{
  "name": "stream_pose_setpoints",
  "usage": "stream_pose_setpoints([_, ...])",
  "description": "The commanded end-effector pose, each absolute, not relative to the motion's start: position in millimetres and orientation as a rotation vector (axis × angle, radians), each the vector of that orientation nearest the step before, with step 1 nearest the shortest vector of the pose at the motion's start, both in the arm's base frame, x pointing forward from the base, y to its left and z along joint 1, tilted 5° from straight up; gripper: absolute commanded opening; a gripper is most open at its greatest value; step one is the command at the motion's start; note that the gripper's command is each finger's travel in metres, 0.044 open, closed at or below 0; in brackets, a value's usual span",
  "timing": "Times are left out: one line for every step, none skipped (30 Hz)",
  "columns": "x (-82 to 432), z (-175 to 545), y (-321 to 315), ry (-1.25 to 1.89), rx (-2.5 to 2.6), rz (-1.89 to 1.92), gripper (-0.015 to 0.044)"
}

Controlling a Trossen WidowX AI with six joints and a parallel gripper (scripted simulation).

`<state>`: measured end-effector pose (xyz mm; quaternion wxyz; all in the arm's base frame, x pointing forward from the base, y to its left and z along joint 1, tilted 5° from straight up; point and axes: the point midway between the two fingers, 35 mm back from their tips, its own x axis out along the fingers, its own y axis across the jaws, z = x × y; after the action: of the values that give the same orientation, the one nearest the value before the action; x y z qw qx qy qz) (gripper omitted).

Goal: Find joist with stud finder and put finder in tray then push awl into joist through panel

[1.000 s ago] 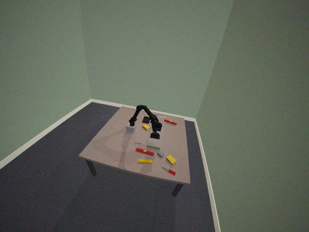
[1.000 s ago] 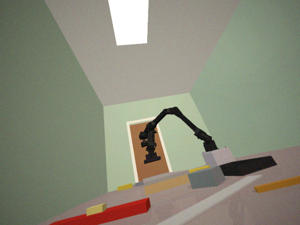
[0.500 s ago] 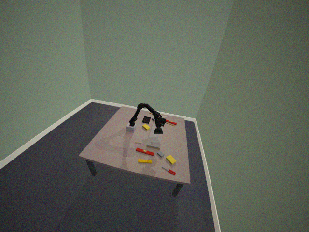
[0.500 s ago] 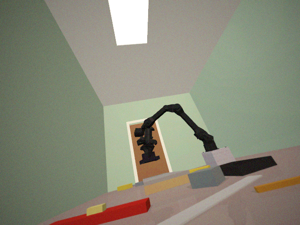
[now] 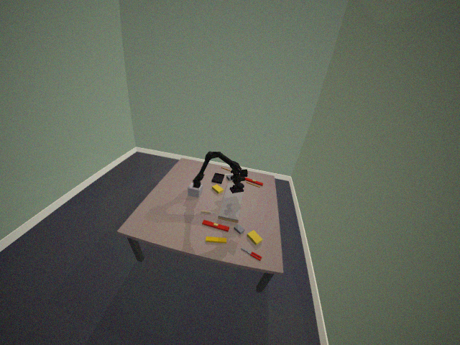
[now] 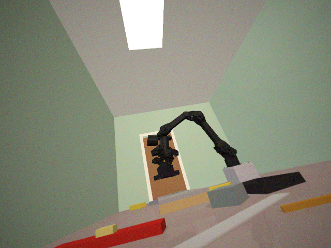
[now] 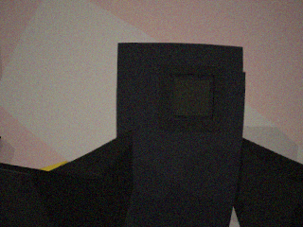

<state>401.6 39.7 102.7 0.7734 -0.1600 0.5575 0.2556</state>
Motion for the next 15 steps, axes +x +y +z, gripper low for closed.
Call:
stream_pose_setpoints([395.9, 105.9, 65.1, 1.188, -0.388, 0.599, 0.0000])
stream_pose_setpoints([394.0, 106.0, 71.9, 1.185, -0.398, 0.612, 0.0000])
stream_pose_setpoints([392.0, 106.1, 78.6, 1.181, -0.409, 0.626, 0.0000])
stream_pose_setpoints([389.8, 106.1, 85.3, 1.178, -0.419, 0.640, 0.0000])
stream_pose_setpoints([387.6, 106.2, 91.9, 1.174, -0.430, 0.654, 0.0000])
stream_pose_setpoints([385.2, 106.3, 98.5, 1.171, -0.440, 0.668, 0.0000])
stream_pose_setpoints([382.8, 106.4, 105.0, 1.167, -0.451, 0.682, 0.0000])
stream_pose_setpoints([380.2, 106.4, 111.4, 1.163, -0.461, 0.696, 0.0000])
stream_pose_setpoints([377.5, 106.5, 117.8, 1.160, -0.472, 0.710, 0.0000])
stream_pose_setpoints([374.7, 106.5, 124.2, 1.156, -0.482, 0.724, 0.0000])
stream_pose_setpoints([371.8, 106.6, 130.4, 1.152, -0.492, 0.737, 0.0000])
stream_pose_setpoints([368.8, 106.7, 136.6, 1.148, -0.503, 0.751, 0.0000])
stream_pose_setpoints([365.7, 106.7, 142.8, 1.144, -0.513, 0.765, 0.0000])
stream_pose_setpoints([362.4, 106.7, 148.9, 1.139, -0.523, 0.779, 0.0000])
stream_pose_setpoints([359.1, 106.8, 154.9, 1.135, -0.534, 0.793, 0.0000])
